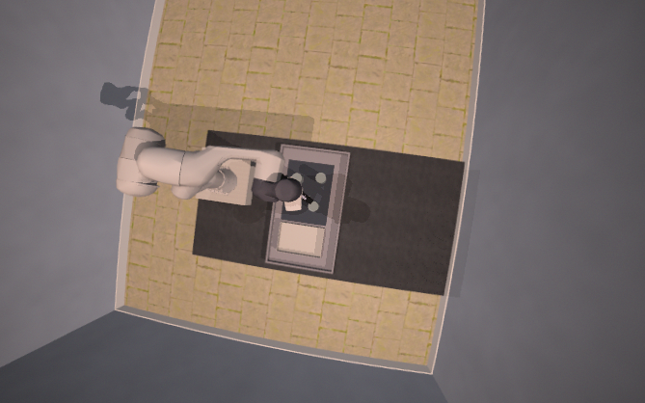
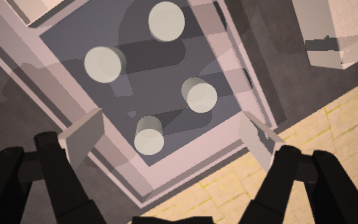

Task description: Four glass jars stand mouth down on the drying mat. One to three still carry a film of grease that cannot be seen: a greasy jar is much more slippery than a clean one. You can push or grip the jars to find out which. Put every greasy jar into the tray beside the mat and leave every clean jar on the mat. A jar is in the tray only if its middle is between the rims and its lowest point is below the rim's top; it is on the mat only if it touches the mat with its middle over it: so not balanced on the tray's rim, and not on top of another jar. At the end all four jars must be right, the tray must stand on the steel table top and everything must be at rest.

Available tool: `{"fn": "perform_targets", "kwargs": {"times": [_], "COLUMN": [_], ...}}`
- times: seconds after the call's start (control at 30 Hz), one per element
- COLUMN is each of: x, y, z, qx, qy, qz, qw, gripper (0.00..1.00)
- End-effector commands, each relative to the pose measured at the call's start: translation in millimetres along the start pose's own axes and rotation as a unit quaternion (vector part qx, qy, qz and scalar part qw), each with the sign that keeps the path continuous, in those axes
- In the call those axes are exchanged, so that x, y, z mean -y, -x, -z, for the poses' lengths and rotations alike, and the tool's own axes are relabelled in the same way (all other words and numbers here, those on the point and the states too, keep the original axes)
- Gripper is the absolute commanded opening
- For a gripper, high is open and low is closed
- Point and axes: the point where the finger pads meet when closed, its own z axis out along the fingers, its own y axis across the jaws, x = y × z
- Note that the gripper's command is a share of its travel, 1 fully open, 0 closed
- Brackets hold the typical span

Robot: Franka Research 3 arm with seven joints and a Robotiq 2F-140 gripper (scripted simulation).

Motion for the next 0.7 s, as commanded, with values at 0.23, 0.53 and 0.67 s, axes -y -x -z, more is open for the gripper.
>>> {"fn": "perform_targets", "kwargs": {"times": [0.23, 0.53, 0.67], "x": [3, 5, 5], "y": [1, -3, -3], "z": [-4.1, -17.1, -17.1], "qx": [0.003, 0.008, 0.008], "qy": [-0.007, -0.014, -0.014], "qz": [-0.061, -0.149, -0.149], "qw": [0.998, 0.989, 0.989], "gripper": [1.0, 1.0, 1.0]}}
